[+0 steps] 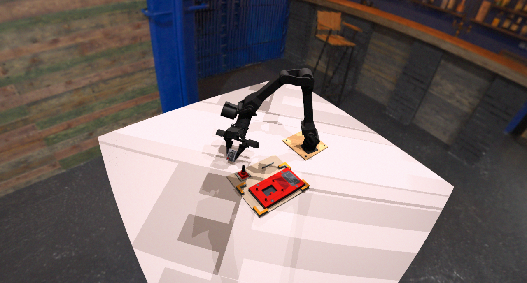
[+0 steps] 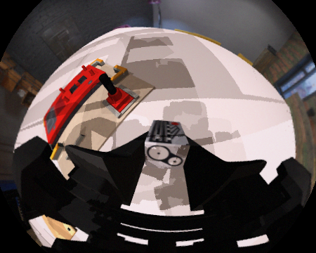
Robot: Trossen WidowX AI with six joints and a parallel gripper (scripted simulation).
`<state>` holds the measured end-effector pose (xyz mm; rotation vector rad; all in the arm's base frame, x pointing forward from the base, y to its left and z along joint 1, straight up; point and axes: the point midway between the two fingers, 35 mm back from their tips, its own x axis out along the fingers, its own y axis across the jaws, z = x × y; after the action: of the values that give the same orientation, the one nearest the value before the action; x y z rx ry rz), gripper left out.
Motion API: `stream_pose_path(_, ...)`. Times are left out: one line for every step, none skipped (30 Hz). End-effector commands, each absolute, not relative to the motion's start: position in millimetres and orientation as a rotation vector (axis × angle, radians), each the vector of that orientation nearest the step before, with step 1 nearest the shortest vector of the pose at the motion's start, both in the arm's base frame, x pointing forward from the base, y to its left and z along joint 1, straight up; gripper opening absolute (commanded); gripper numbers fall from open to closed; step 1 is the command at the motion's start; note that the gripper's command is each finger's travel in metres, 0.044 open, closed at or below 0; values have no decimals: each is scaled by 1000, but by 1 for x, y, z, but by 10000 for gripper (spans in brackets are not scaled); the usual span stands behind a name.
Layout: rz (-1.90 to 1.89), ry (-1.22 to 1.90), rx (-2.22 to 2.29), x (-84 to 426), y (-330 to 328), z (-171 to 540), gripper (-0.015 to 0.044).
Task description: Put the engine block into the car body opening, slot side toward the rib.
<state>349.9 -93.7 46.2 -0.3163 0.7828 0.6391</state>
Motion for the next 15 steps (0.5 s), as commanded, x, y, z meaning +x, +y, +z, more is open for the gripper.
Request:
stream_pose_path(645,784,-311,348,-92,38,0)
stream_pose_path(645,784,-311,348,-92,38,0)
stream_pose_path(645,784,-311,349,-93,40,0)
stream_pose_path(645,784,-311,350,-93,43,0)
stream_pose_path(642,774,-315,351,-93,44,26)
stream_pose_path(642,774,-315,351,-93,44,53)
stream_pose_path(642,774,-315,351,-93,44,79)
stream_pose_path(642,774,-315,351,-93,44,105)
stream_pose_path(642,774,-315,351,-93,44,131)
stream_pose_path(642,774,-315,351,-93,44,157)
stream_pose_path(642,774,-315,351,-93,44,184)
stream_pose_path(642,774,-315,351,-93,44,210)
stream_pose_path(642,774,-315,351,-93,44,236)
stream_pose_path(642,774,-315,351,-93,44,263)
stream_pose_path(642,774,-315,351,-93,44,289)
